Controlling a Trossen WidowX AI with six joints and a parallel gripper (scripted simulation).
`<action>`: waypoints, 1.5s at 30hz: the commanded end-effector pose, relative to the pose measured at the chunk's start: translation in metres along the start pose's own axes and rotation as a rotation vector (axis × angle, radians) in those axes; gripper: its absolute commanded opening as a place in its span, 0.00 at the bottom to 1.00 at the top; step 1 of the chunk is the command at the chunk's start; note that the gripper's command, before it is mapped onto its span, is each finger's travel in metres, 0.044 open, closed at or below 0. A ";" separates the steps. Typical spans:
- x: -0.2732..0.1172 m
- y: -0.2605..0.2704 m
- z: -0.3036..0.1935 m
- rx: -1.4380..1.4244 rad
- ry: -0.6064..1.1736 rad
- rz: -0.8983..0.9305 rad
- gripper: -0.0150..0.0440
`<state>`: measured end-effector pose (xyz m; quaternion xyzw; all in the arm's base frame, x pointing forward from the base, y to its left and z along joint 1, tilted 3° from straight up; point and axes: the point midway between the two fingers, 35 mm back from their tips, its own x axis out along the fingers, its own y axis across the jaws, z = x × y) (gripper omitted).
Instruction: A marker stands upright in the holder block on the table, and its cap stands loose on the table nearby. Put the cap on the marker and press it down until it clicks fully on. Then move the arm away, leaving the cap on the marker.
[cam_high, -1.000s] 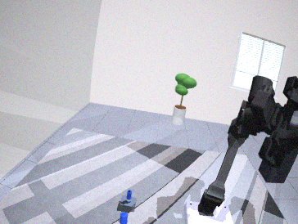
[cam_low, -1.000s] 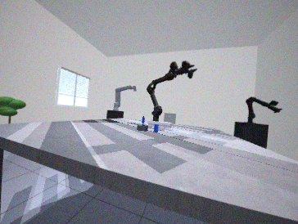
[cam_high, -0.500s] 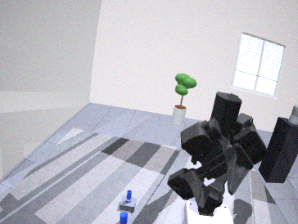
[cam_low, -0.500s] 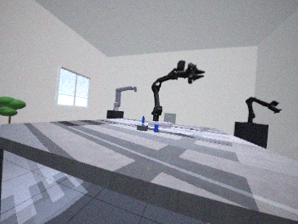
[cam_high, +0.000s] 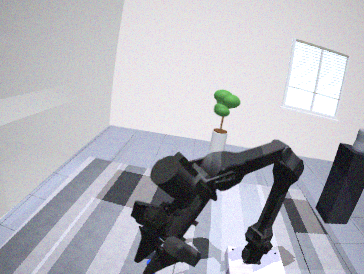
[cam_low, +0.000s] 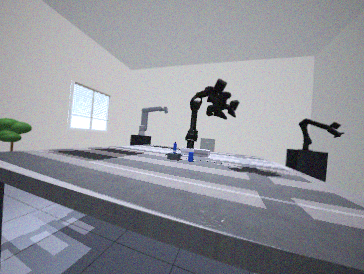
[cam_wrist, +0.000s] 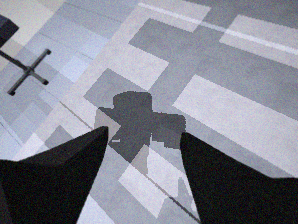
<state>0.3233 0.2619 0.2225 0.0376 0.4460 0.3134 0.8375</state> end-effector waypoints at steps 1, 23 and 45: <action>0.014 -0.066 -0.028 -0.065 0.189 -0.163 0.67; 0.010 -0.193 -0.118 -0.190 0.719 -0.292 0.67; 0.042 -0.208 -0.143 -0.190 0.719 -0.292 0.67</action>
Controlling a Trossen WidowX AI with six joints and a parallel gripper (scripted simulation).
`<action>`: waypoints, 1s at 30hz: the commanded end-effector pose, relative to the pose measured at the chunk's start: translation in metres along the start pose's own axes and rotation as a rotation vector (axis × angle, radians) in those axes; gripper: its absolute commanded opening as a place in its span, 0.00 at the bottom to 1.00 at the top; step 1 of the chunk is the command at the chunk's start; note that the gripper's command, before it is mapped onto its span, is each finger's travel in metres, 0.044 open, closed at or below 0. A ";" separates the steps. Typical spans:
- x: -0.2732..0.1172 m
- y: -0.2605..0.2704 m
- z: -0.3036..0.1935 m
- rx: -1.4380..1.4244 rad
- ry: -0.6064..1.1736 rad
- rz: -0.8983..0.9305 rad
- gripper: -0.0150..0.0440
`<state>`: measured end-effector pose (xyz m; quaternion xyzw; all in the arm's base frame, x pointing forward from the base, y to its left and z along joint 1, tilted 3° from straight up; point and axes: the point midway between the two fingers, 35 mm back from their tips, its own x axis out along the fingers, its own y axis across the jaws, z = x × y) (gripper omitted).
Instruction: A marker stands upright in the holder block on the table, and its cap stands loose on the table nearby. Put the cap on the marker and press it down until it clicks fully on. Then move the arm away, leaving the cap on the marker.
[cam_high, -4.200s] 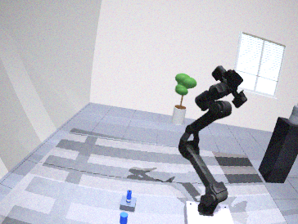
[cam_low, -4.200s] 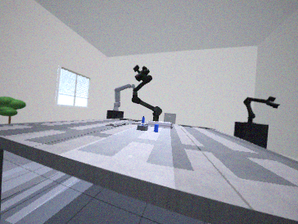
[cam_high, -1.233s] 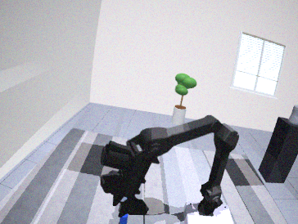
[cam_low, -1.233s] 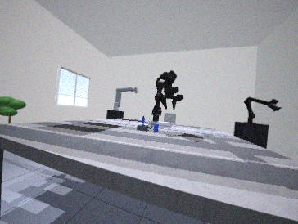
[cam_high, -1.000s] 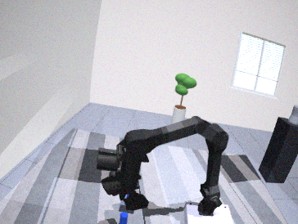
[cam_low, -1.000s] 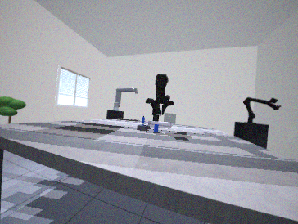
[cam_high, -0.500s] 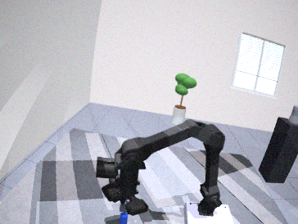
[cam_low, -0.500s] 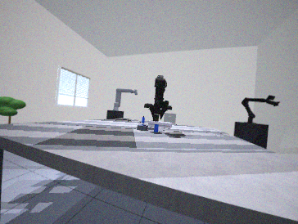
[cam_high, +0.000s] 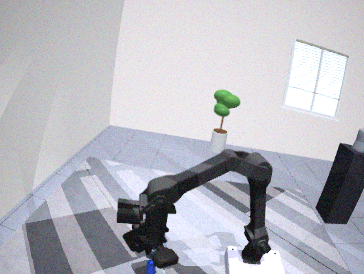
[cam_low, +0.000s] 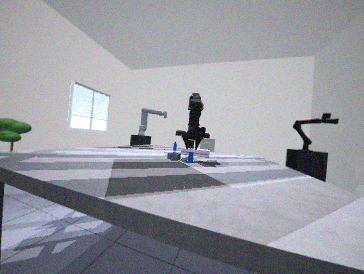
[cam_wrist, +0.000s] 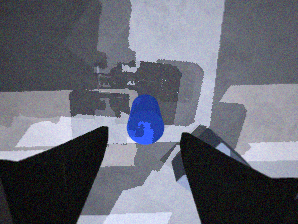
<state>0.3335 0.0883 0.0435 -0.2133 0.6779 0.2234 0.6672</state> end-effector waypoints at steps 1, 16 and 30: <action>0.010 0.000 -0.001 -0.005 0.009 0.000 0.67; 0.034 -0.001 -0.001 -0.005 0.009 0.000 0.67; 0.050 0.000 -0.002 -0.005 0.009 0.000 0.63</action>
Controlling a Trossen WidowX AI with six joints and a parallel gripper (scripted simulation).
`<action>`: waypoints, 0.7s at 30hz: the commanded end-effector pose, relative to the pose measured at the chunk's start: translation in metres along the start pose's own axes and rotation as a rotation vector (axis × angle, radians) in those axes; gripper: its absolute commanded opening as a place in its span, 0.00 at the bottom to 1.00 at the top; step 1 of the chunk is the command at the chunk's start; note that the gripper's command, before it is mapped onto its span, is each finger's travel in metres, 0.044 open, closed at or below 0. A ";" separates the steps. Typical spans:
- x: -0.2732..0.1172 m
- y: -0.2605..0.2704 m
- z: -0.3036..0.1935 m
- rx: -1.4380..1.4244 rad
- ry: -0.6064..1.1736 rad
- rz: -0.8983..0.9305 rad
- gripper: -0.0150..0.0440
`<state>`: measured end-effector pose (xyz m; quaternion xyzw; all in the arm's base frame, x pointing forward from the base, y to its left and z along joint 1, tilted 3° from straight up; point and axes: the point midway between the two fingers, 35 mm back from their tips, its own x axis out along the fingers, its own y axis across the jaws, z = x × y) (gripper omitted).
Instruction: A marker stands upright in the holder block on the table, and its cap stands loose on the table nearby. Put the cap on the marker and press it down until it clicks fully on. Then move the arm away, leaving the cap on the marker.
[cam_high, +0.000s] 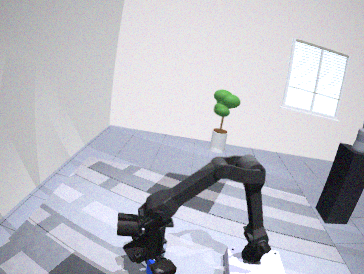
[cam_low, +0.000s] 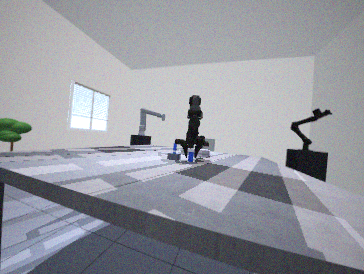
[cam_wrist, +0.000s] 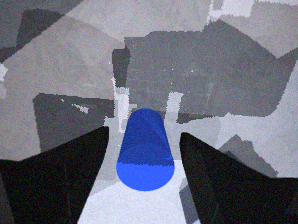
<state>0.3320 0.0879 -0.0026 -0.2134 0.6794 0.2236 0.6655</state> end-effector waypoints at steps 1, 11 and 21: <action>0.004 0.000 -0.001 -0.005 0.005 -0.001 0.58; 0.004 0.000 -0.001 -0.005 0.005 -0.001 0.40; -0.012 -0.004 0.003 -0.013 -0.012 -0.015 0.25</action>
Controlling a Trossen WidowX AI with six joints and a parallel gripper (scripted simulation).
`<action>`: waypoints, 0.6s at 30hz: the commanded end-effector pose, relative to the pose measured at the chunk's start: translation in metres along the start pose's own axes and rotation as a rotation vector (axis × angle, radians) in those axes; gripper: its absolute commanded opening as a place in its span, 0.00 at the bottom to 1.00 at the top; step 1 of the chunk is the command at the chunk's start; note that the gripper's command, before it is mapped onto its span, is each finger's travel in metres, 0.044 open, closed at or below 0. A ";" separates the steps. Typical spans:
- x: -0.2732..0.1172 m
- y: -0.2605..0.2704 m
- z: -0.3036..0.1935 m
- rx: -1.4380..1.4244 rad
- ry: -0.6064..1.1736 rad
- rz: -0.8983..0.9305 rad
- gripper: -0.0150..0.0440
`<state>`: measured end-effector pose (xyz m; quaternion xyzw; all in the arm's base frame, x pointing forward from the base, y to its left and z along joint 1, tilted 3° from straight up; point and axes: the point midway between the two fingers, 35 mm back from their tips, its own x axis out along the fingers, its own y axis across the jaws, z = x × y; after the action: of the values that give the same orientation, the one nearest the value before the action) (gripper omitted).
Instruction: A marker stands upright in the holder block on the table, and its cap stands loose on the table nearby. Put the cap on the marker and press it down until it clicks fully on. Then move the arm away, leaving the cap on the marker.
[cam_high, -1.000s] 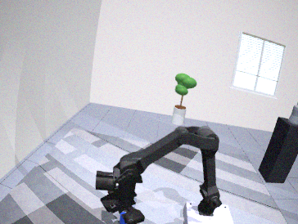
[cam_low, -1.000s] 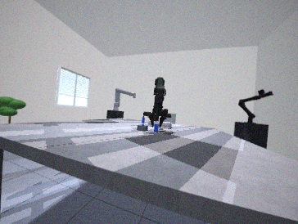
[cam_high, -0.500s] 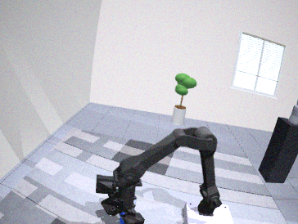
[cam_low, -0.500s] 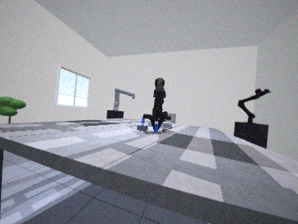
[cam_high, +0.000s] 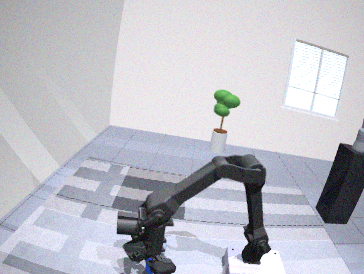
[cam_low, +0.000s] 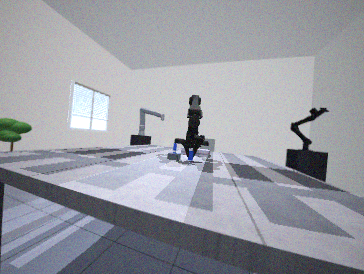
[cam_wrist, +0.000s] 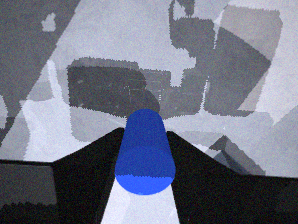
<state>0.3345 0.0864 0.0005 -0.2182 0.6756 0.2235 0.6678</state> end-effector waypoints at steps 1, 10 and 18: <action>-0.011 -0.001 0.002 -0.006 -0.005 -0.005 0.25; -0.039 0.001 0.001 -0.001 0.005 0.004 0.25; -0.054 0.002 -0.001 0.002 0.011 0.008 0.25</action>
<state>0.3342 0.0871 0.0497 -0.2187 0.6785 0.2244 0.6644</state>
